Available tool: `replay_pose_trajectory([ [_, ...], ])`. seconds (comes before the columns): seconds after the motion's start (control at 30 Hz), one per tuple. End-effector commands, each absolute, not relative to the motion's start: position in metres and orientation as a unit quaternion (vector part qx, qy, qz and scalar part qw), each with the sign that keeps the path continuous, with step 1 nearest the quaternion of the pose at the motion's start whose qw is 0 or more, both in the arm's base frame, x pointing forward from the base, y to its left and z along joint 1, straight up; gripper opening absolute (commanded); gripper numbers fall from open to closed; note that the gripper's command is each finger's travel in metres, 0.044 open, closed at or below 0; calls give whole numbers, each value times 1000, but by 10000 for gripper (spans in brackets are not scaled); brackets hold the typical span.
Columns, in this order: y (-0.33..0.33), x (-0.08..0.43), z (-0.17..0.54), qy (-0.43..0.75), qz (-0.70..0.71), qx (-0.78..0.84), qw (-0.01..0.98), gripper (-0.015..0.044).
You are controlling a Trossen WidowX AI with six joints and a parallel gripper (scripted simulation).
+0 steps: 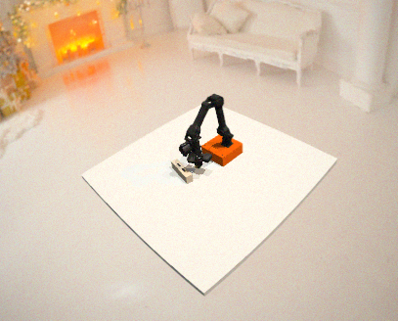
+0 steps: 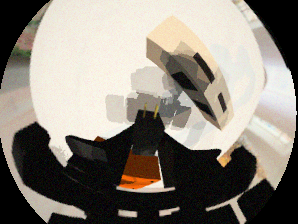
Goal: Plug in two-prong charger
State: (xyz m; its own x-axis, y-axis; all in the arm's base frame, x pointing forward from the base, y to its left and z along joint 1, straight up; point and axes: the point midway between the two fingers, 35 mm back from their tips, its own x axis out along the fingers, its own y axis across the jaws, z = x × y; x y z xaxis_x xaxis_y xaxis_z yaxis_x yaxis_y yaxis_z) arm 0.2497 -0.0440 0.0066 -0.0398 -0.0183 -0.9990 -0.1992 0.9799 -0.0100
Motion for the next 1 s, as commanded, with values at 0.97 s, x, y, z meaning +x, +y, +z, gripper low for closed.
replay_pose_trajectory([
  [0.97, -97, 223, -16, 718, -76, 81, 687, 0],
])
